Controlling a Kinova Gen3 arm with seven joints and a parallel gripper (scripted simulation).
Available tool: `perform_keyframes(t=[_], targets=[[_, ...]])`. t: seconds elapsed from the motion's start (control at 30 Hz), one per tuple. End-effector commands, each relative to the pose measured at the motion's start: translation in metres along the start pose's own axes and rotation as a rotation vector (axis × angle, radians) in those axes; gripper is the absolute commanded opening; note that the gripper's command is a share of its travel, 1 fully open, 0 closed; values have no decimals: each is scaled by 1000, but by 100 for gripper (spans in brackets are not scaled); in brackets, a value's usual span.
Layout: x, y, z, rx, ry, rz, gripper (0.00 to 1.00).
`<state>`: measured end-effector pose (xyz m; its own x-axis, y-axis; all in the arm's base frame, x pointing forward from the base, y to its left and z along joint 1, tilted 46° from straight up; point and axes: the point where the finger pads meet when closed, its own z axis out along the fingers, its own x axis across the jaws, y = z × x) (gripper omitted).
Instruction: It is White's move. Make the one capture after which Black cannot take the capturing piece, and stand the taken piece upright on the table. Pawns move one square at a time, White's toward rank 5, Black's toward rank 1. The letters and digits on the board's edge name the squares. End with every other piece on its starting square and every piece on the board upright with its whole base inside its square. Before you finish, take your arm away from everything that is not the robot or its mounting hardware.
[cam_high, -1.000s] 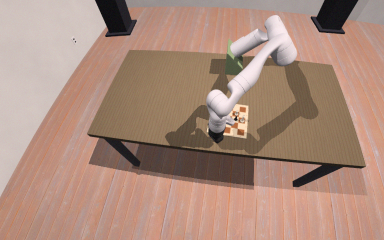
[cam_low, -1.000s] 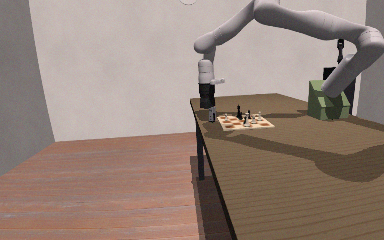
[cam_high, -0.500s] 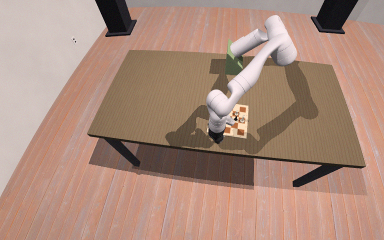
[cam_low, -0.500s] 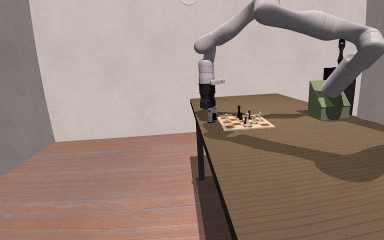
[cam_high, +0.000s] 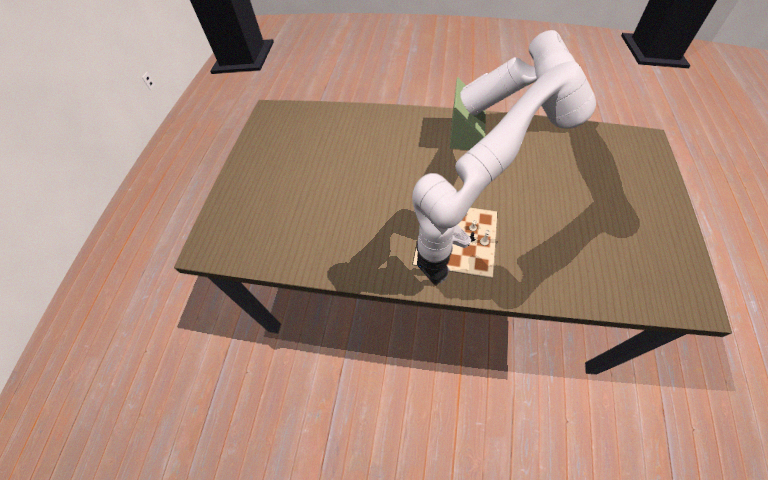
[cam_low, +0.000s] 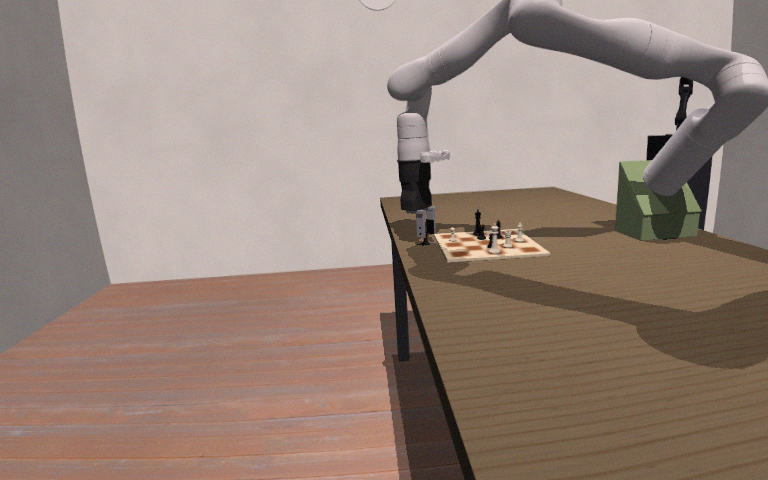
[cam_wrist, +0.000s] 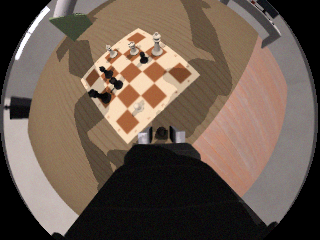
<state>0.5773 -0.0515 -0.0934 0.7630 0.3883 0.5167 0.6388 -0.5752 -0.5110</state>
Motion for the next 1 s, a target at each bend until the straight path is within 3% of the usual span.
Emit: perform_keyframes(t=[0.0, 0.33, 0.67, 0.7, 0.97], targets=[[2, 3, -16, -10, 5, -1, 68], [1, 2, -66, -10, 5, -1, 68], [1, 2, -76, -10, 5, -1, 68], [1, 2, -76, -10, 5, -1, 100], [1, 2, -76, -10, 5, -1, 100]])
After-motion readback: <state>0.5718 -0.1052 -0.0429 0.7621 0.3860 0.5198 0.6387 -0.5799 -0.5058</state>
